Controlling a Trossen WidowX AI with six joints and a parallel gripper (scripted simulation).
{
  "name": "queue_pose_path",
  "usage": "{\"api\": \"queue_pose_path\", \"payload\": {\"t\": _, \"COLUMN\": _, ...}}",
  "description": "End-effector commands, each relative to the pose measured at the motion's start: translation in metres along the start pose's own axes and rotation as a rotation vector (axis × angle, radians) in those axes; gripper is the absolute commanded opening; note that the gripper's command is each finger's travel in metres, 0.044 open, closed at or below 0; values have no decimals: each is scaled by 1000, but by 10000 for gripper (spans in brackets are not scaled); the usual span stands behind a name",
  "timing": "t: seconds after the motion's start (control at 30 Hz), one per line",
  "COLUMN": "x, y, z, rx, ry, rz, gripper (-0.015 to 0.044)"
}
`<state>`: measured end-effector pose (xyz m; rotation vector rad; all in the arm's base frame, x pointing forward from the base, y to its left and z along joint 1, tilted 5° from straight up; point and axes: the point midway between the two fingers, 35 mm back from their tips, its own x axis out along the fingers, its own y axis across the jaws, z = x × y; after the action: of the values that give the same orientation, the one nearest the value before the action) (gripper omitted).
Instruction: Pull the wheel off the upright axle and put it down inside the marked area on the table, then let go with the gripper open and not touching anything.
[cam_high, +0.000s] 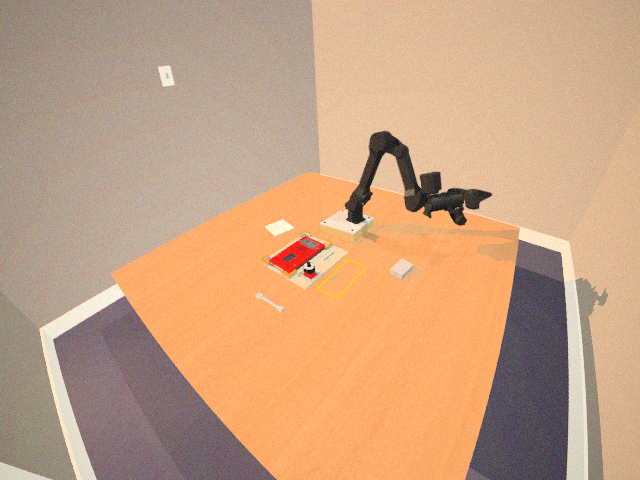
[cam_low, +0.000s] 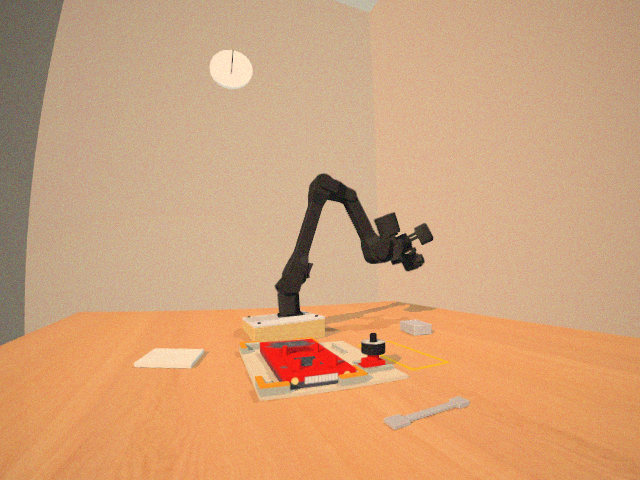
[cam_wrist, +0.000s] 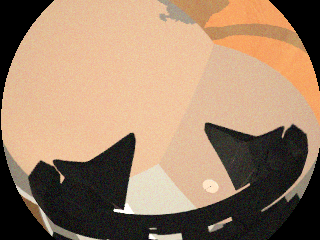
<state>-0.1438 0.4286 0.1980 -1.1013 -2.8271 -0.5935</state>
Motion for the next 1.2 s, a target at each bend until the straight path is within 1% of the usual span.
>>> {"api": "queue_pose_path", "payload": {"t": 0.0, "x": 0, "y": 1, "z": 1, "rx": -4, "ry": -4, "rz": 4, "gripper": 374}}
{"api": "queue_pose_path", "payload": {"t": 0.1, "x": -7, "y": 22, "z": 12, "rx": -61, "ry": -60, "rz": 54, "gripper": 300}}
{"api": "queue_pose_path", "payload": {"t": 0.33, "x": -37, "y": 81, "z": 46, "rx": -214, "ry": -253, "rz": 178, "gripper": 300}}
{"api": "queue_pose_path", "payload": {"t": 0.6, "x": -84, "y": 127, "z": 78, "rx": -297, "ry": -462, "rz": 254, "gripper": 300}}
{"api": "queue_pose_path", "payload": {"t": 0.83, "x": -136, "y": 168, "z": 94, "rx": -357, "ry": -636, "rz": 320, "gripper": 300}}
{"api": "queue_pose_path", "payload": {"t": 0.97, "x": -158, "y": 181, "z": 99, "rx": -383, "ry": -712, "rz": 336, "gripper": 300}}
{"api": "queue_pose_path", "payload": {"t": 1.17, "x": -209, "y": 204, "z": 114, "rx": -446, "ry": -904, "rz": 339, "gripper": 300}}
